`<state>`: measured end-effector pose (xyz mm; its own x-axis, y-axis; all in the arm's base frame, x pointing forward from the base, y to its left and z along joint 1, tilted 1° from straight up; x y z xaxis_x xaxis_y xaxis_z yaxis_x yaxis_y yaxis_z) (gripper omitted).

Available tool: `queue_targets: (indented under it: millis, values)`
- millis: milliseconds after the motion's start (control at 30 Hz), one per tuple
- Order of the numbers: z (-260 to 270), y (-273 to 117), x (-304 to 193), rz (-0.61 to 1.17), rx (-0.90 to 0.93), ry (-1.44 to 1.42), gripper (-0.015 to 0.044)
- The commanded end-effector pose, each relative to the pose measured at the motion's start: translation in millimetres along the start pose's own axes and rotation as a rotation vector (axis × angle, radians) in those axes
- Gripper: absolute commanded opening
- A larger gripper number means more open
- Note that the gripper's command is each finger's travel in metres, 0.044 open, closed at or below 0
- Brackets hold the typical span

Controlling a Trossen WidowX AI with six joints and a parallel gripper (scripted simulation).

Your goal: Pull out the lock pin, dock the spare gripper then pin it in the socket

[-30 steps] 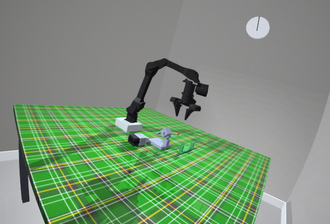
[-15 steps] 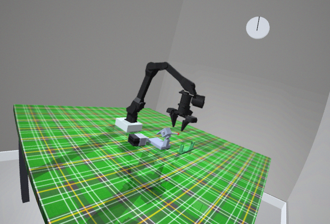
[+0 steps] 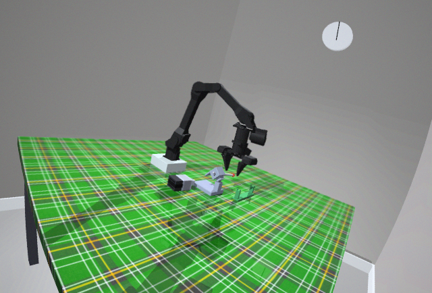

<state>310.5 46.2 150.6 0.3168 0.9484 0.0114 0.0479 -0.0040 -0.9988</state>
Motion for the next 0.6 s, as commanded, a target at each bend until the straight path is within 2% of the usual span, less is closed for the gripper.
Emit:
queue_targets:
  millis: [0, 567]
  values:
    - [1.5, 6.6, 0.0, -0.002, 0.006, -0.002, 0.03]
    - [4.4, 34.1, 0.0, -0.002, 0.006, -0.002, 0.03]
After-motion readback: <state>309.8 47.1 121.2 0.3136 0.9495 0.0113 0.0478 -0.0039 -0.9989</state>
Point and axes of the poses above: the point midway between the two fingers, 35 mm back from their tips, its own y axis out along the fingers, its own z axis across the jaws, x = y × z, the point moved 7 cm from there along -y, back along the fingers, and after that the axes turned 6 degrees about y, right-handed, at the moved point
